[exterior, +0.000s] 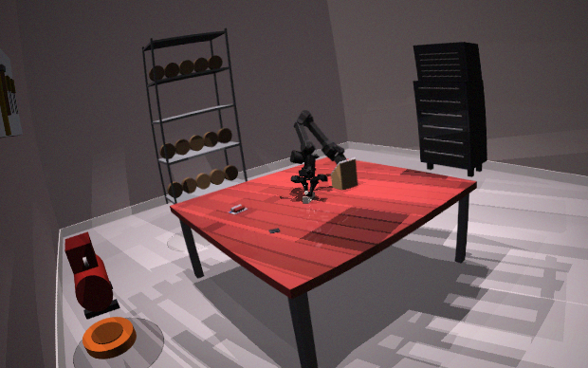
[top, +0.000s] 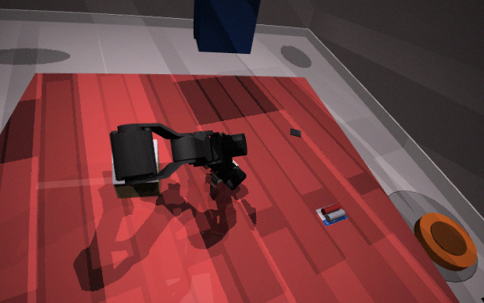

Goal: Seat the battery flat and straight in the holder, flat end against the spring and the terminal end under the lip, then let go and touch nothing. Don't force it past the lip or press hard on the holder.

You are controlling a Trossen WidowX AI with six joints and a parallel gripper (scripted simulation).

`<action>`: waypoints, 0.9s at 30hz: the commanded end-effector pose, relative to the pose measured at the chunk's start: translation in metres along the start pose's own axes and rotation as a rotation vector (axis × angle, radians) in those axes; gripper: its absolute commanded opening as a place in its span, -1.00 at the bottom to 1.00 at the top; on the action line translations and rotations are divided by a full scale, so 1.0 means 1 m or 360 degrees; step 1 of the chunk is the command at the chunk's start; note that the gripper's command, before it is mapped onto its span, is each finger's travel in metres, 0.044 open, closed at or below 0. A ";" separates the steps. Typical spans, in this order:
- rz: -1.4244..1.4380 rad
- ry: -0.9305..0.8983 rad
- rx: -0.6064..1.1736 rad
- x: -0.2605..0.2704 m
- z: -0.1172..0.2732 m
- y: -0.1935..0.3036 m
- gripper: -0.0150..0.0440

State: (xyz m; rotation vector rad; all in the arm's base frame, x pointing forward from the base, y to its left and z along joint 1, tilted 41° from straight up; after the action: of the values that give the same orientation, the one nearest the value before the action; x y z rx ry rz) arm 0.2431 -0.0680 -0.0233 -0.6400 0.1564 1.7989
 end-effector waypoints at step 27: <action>-0.0040 0.0001 0.0171 0.002 -0.007 -0.002 -0.26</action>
State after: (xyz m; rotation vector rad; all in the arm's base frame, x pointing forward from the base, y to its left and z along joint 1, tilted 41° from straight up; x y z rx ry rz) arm 0.2489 -0.0670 -0.0261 -0.5918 0.2080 1.7689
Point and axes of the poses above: the point midway between the two fingers, 35 mm back from their tips, its own z axis back along the fingers, its own x axis across the jaws, y = z × x, the point moved 3 cm from there along z, back along the fingers, and after that the axes turned 14 degrees about -z, right-handed, at the moved point
